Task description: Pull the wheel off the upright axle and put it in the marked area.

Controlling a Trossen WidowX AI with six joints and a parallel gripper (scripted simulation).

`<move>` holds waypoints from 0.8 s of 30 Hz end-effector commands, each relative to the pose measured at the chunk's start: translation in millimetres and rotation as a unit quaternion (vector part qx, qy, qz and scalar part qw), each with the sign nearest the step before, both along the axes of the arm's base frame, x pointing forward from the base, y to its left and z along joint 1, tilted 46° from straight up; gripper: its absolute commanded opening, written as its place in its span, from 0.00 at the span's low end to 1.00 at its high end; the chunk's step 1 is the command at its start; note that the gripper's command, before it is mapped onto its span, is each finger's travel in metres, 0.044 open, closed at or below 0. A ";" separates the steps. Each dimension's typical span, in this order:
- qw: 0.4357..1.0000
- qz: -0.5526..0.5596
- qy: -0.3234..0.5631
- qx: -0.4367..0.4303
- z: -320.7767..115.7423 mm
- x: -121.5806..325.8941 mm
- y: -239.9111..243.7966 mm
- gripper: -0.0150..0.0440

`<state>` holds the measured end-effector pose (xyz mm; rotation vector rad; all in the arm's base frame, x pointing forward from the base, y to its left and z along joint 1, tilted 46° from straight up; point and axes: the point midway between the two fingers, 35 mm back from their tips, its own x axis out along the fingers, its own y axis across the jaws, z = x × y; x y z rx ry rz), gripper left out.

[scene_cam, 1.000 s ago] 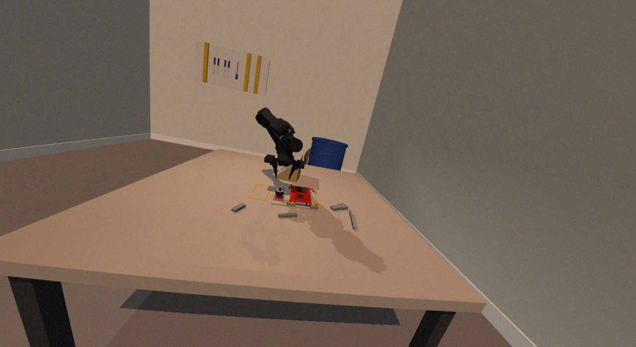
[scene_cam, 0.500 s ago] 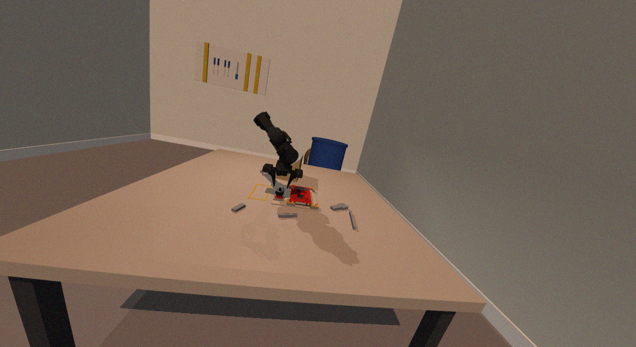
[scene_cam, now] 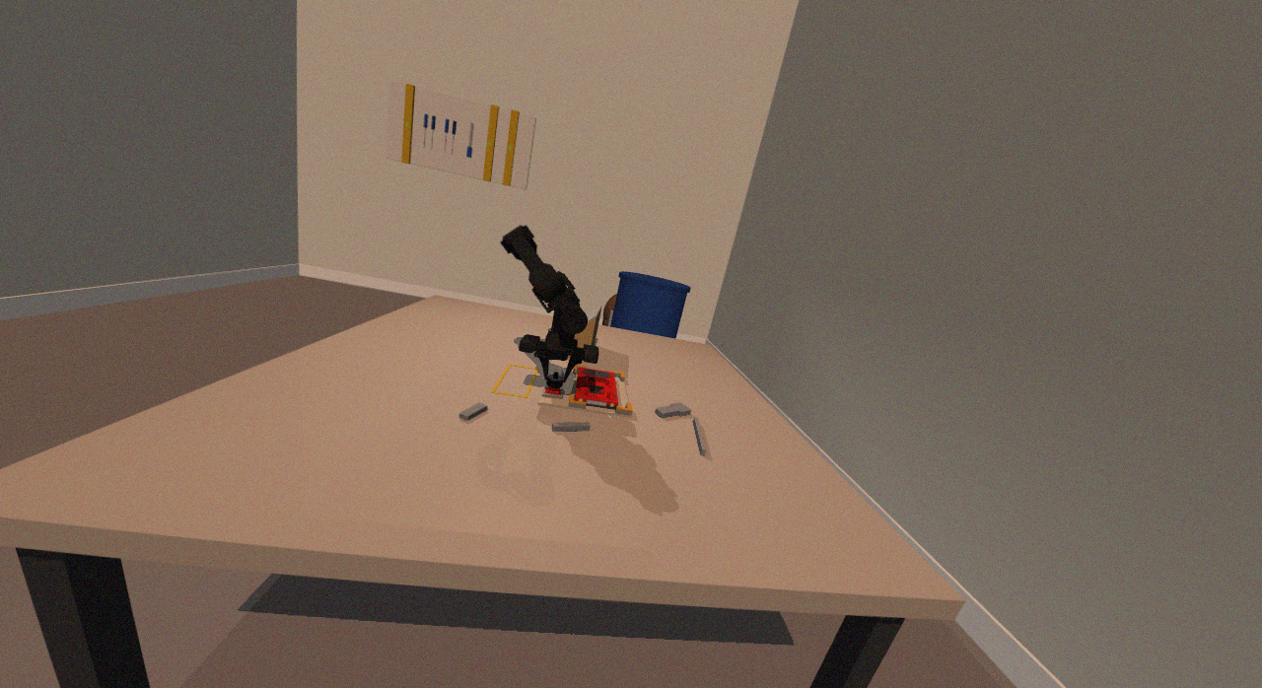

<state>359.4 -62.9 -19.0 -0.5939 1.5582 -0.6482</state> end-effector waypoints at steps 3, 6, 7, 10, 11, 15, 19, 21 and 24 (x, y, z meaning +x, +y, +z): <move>1.000 -0.001 0.001 0.000 -0.2 -0.4 -0.3 0.51; 1.000 -0.001 0.001 0.000 -0.1 -0.4 -0.2 0.41; 1.000 -0.001 0.001 0.000 0.1 -0.4 -0.1 0.36; 1.000 -0.001 0.001 0.000 0.6 -0.2 0.5 0.25; 1.000 -0.001 0.001 0.000 0.8 -0.2 0.7 0.25; 1.000 -0.001 0.001 0.000 1.7 0.0 1.7 0.25; 1.000 -0.001 0.001 0.000 2.6 0.2 2.6 0.25; 1.000 -0.001 0.001 0.000 3.0 0.3 3.1 0.25; 1.000 0.000 0.001 0.000 3.7 0.4 3.8 0.25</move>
